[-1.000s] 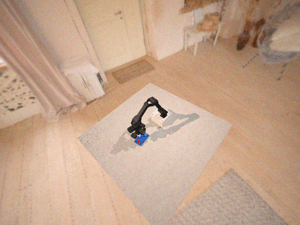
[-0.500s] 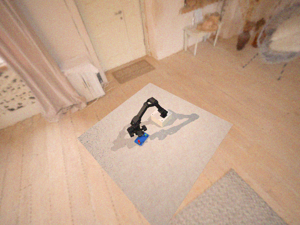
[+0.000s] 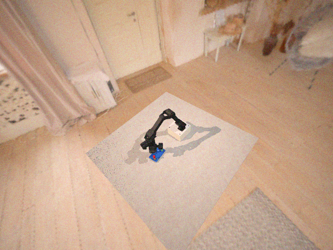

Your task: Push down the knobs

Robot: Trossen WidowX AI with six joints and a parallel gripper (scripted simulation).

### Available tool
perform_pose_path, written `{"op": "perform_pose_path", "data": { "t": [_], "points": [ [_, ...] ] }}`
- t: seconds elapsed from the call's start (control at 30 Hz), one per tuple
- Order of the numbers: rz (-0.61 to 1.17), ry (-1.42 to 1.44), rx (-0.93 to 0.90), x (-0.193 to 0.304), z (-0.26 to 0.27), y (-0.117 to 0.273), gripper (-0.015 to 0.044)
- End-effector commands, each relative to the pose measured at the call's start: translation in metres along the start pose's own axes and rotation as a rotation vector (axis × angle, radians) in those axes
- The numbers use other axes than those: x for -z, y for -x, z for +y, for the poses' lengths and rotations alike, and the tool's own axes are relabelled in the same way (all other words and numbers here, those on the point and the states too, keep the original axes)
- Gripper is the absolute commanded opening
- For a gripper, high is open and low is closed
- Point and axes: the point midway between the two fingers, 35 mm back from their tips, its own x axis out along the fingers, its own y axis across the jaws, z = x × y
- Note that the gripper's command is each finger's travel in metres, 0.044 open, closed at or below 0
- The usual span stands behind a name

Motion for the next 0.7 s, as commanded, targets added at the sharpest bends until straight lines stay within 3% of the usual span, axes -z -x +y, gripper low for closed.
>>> {"op": "perform_pose_path", "data": {
  "t": [0.0,0.67],
  "points": [
    [0.001,-0.169,-0.007,-0.003,0.0,0.0,0.0],
    [0.005,-0.865,-0.015,-0.014,-0.001,0.005,0.0]
  ]
}}
